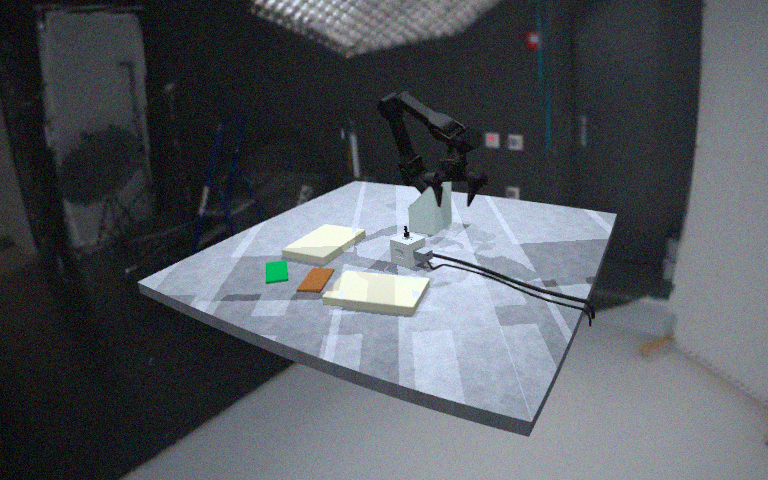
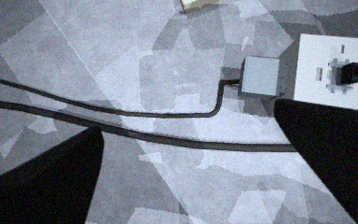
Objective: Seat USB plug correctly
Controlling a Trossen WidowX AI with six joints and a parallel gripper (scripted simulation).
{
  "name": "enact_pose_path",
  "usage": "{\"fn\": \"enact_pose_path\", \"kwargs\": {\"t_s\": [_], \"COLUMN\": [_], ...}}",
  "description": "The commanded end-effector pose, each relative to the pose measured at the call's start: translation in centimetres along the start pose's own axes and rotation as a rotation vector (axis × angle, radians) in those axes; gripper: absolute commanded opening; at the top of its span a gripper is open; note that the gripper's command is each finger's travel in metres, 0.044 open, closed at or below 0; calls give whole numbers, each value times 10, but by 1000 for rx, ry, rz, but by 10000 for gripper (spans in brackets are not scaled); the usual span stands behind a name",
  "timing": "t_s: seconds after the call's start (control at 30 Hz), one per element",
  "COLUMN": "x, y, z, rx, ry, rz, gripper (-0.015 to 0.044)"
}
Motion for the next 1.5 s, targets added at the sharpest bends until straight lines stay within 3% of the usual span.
{"fn": "enact_pose_path", "kwargs": {"t_s": [0.0, 0.6, 1.47], "x": [-42, -65, -62], "y": [-54, -140, -140], "z": [24, 52, 59], "rx": [168, 592, 595], "ry": [173, 221, 220], "rz": [810, 1775, 1781], "gripper": [440, 440, 440]}}
Point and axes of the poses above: the point midway between the two fingers, 35 mm back from their tips, its own z axis out along the fingers, its own y axis across the jaws, x = y × z, the point moved 7 cm from there along -z, back along the fingers, and after that the axes turned 2 degrees about z, right-handed, at the moved point
